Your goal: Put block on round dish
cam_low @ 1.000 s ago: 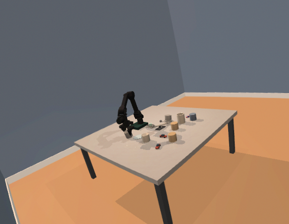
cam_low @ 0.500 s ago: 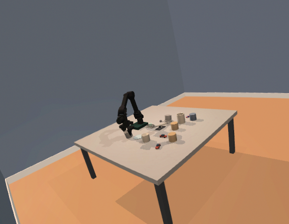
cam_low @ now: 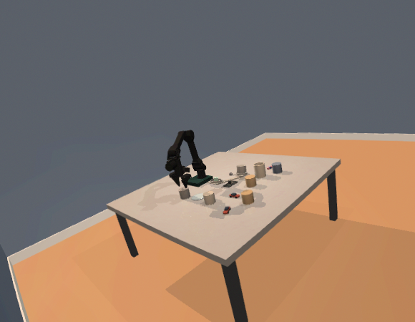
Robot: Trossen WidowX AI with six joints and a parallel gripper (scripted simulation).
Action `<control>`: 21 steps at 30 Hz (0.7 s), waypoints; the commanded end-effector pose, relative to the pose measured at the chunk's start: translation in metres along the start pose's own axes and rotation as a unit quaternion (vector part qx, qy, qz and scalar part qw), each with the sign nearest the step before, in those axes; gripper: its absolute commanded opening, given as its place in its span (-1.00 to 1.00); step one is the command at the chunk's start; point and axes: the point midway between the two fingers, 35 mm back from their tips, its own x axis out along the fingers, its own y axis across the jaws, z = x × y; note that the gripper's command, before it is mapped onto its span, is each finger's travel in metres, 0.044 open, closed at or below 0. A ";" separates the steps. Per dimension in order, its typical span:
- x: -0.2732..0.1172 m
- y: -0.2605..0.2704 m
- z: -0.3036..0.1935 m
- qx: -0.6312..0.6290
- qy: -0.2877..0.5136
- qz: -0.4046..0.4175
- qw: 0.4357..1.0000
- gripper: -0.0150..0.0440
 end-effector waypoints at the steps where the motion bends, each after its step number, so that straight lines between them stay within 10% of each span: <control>1: -0.008 -0.013 -0.001 0.006 0.015 -0.017 1.000 0.56; 21: -0.044 -0.137 0.113 0.263 -0.006 -0.015 0.965 0.39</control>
